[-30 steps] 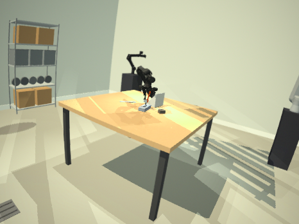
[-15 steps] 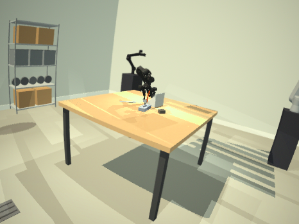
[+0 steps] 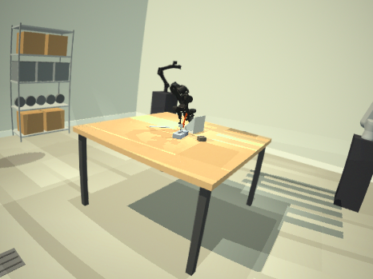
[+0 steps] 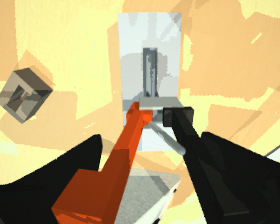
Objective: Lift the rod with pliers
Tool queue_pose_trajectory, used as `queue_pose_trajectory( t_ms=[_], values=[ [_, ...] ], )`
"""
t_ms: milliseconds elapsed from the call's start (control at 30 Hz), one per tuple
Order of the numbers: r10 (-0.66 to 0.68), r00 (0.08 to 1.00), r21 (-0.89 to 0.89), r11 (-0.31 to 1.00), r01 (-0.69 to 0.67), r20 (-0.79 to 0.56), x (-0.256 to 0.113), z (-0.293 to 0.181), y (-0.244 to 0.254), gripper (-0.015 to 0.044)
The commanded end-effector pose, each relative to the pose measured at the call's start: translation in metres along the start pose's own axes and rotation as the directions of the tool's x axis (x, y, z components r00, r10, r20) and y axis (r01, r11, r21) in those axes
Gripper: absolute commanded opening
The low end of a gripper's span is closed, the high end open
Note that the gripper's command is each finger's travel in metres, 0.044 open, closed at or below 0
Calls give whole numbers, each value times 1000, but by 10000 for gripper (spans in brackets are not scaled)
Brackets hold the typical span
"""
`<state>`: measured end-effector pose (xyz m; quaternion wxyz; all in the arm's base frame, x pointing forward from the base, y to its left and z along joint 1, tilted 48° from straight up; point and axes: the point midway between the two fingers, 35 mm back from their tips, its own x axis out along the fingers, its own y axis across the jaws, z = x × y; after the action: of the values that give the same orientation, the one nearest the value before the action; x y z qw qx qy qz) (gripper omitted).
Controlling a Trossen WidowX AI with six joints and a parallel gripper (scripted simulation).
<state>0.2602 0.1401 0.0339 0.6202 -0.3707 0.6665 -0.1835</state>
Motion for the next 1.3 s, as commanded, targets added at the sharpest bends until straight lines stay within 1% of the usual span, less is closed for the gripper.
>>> queue_pose_trajectory(
  t_ms=[0, 233, 1267],
  values=[
    [2, 1000, 2, 1000, -2, 5, -1, 0, -1, 319],
    [2, 1000, 2, 1000, -2, 5, 1, 0, 0, 319],
    [1, 1000, 2, 1000, -1, 6, 32, 1, -2, 319]
  ],
)
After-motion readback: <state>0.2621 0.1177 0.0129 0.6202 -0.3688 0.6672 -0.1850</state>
